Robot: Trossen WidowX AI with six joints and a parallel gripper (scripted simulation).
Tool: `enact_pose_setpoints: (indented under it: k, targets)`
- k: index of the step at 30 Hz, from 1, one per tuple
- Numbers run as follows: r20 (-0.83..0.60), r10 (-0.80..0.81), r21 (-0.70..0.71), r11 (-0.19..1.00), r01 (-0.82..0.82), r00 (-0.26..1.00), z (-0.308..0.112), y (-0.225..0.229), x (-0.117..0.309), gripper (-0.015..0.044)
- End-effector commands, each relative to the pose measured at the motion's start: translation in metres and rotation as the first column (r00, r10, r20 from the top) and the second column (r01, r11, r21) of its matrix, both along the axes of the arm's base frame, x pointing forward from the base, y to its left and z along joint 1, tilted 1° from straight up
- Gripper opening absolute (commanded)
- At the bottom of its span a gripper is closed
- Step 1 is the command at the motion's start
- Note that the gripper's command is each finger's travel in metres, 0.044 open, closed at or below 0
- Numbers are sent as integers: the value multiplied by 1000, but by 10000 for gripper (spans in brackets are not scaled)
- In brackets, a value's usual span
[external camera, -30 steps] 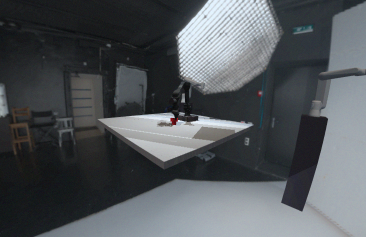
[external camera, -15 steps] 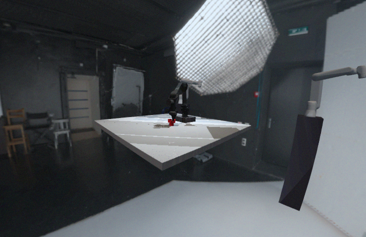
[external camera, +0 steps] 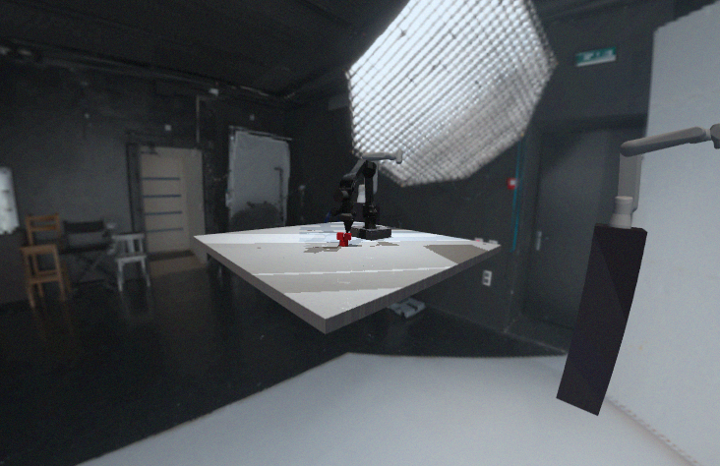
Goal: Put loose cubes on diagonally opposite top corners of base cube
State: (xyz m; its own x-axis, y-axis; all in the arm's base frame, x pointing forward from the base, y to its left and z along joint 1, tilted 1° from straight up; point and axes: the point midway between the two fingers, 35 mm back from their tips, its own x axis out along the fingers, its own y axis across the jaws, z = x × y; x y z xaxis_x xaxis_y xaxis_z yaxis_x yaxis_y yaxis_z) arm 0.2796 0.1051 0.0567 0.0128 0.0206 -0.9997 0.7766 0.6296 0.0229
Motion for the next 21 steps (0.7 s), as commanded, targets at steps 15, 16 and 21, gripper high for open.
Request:
enact_pose_setpoints:
  k: [15, 16, 21]
  targets:
    - [4, 1, 1, 1000, -1, 1000, 29, 0, 0, 205]
    - [4, 1, 1, 1000, -1, 1000, 31, 0, 0, 205]
    - [4, 1, 1, 1000, -1, 1000, 38, -1, 0, 205]
